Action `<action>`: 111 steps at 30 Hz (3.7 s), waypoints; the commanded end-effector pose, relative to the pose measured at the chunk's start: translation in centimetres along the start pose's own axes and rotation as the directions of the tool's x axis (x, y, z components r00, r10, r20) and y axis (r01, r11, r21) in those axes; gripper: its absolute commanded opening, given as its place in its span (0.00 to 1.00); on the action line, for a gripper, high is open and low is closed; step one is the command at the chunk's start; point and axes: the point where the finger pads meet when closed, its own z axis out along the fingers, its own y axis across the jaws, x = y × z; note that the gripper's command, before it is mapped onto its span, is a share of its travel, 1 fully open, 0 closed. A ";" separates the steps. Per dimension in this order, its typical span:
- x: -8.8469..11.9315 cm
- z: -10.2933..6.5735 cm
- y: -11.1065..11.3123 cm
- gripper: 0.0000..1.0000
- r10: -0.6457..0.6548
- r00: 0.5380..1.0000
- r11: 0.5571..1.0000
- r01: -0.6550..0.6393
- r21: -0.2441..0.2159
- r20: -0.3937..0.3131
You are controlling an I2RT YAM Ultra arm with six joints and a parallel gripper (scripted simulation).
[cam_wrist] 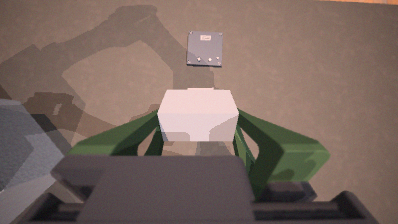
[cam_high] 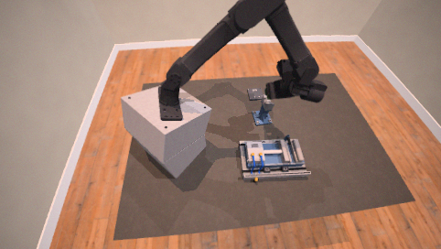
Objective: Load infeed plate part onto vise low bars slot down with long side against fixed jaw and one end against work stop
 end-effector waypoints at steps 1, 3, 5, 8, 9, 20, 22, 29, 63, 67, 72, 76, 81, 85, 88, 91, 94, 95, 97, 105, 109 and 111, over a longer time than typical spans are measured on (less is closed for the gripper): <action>-1.0 -1.0 -0.8 0.00 -0.008 0.998 1.000 0.007 0.021 0.064; -1.0 -1.0 -0.8 0.00 -0.008 0.997 1.000 0.007 0.021 0.071; -1.0 -1.0 -0.8 0.00 -0.008 0.997 1.000 0.007 0.021 0.075; -1.0 -1.0 -0.8 0.00 -0.009 0.997 1.000 0.008 0.022 0.080; -1.0 -1.0 -0.8 0.00 -0.008 0.997 1.000 0.007 0.022 0.082; -1.0 -1.0 -0.8 0.00 -0.009 0.996 1.000 0.007 0.022 0.092; -1.0 -1.0 -0.8 0.00 -0.009 0.996 1.000 0.007 0.022 0.093; -1.0 -1.0 -0.8 0.00 -0.009 0.996 1.000 0.007 0.022 0.093; -1.0 -1.0 -0.8 0.00 -0.009 0.996 1.000 0.007 0.022 0.093; -1.0 -1.0 -0.8 0.00 -0.009 0.996 1.000 0.007 0.022 0.093; -1.3 -1.2 -0.9 0.00 -0.019 0.996 0.999 0.016 0.028 0.091; -1.3 -1.2 -1.0 0.00 -0.019 0.996 0.999 0.016 0.028 0.090; -0.9 -0.7 -0.8 0.00 -0.004 0.996 1.000 0.002 0.020 0.093; -1.2 -0.7 -1.1 0.00 -0.022 0.996 0.999 0.020 0.028 0.090; -0.8 -0.2 -1.1 0.00 -0.025 0.996 0.999 0.023 0.026 0.091; -0.7 -0.1 -1.1 0.00 -0.025 0.995 0.999 0.023 0.025 0.092; -1.2 -0.2 -1.3 0.00 -0.041 0.995 0.999 0.038 0.030 0.090; -0.9 0.0 -1.2 0.00 -0.034 0.995 0.999 0.032 0.027 0.091; -0.5 0.2 -1.0 0.00 -0.024 0.995 0.999 0.022 0.025 0.092; 0.2 1.2 0.1 0.00 0.008 0.995 1.000 -0.009 0.004 0.099; -0.3 0.5 -0.4 0.00 -0.013 0.996 1.000 0.011 0.024 0.092; 0.4 1.3 0.0 0.00 0.005 0.995 1.000 -0.006 0.009 0.097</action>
